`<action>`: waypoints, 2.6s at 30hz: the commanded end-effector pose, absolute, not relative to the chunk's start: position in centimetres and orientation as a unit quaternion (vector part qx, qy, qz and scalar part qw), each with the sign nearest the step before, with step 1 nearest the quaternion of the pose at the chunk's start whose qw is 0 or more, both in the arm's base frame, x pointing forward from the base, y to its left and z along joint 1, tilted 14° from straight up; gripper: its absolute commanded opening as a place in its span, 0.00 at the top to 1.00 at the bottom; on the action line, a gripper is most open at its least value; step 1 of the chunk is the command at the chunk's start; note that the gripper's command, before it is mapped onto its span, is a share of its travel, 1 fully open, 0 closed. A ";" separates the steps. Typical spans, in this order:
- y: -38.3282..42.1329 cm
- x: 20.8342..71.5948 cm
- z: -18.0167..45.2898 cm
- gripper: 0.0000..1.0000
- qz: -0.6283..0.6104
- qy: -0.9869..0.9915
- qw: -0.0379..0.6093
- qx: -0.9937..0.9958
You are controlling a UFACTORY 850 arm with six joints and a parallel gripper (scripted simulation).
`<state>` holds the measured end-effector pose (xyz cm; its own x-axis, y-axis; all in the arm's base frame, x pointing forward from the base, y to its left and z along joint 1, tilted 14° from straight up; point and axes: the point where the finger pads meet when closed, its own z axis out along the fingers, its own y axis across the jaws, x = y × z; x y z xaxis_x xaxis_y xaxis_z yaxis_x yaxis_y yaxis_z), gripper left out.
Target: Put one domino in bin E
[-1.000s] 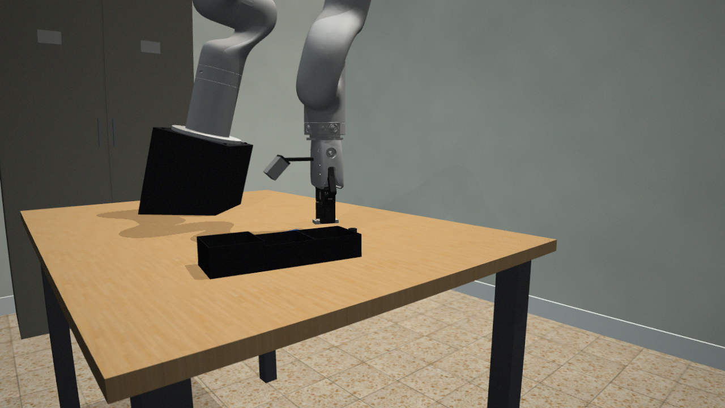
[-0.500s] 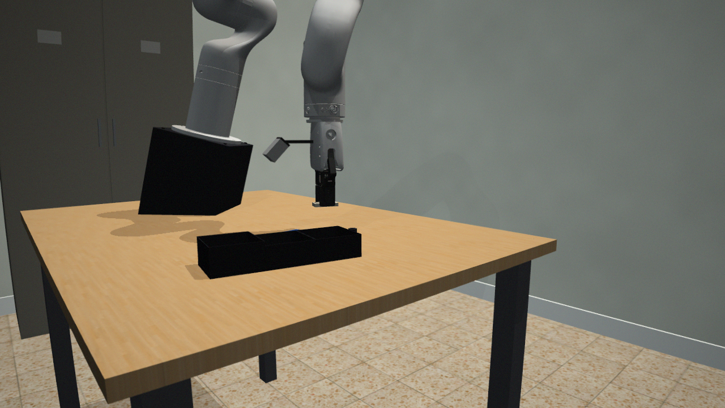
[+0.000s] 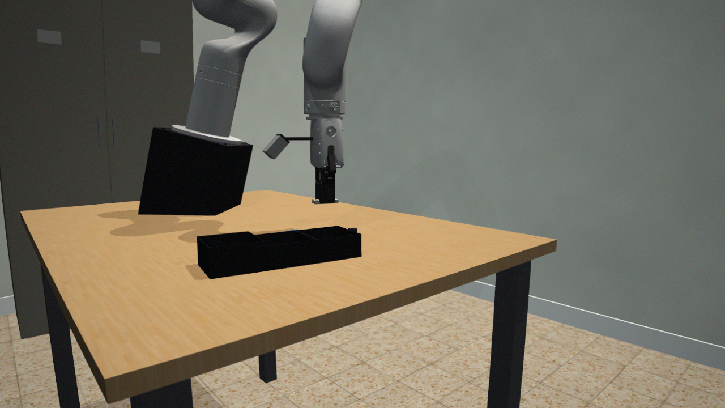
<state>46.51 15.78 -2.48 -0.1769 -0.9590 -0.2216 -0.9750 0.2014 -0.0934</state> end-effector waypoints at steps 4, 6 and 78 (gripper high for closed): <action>14.7 47.2 -2.4 1.00 0.035 0.766 0.116 -0.631; 13.7 47.8 -2.5 1.00 0.035 0.766 0.116 -0.631; -8.3 62.4 -5.2 1.00 0.022 0.699 0.119 -0.705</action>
